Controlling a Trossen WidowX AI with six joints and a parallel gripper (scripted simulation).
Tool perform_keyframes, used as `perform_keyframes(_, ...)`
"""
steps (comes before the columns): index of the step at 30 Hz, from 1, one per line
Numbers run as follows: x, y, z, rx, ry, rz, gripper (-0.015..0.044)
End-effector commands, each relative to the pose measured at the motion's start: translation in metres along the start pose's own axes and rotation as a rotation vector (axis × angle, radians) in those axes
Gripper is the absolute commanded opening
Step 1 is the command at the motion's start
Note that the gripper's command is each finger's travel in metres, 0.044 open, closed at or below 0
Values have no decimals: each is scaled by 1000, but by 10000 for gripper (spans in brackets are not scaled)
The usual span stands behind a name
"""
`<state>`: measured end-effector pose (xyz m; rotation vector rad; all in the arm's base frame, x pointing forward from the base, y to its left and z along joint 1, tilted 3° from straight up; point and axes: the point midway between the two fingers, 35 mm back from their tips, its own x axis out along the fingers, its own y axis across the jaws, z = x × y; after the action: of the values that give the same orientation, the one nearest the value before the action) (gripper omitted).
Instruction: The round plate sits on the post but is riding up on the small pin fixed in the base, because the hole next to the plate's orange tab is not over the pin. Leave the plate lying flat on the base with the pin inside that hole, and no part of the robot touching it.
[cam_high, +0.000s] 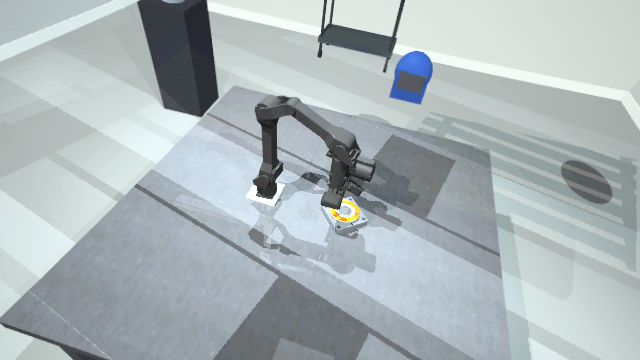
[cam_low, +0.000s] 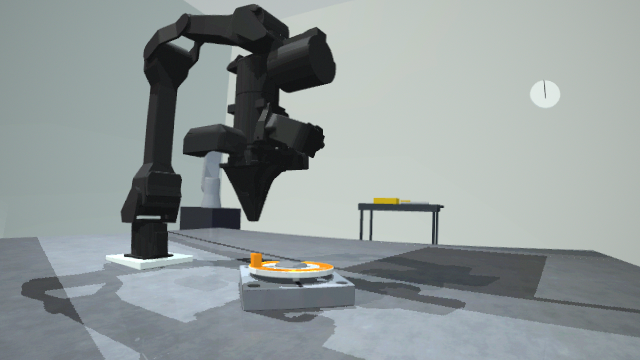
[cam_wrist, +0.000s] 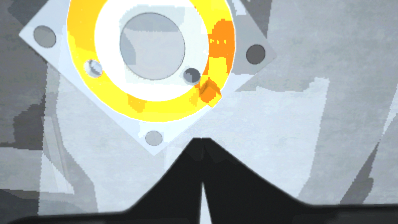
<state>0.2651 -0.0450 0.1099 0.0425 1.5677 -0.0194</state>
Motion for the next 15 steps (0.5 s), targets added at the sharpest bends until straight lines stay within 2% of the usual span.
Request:
perform_keyframes(1, 16, -1, -2, 7, 18, -3, 0)
perform_keyframes(8, 45, 0, -4, 7, 18, -3, 0)
perform_keyframes(15, 45, -3, -2, 7, 18, -3, 0)
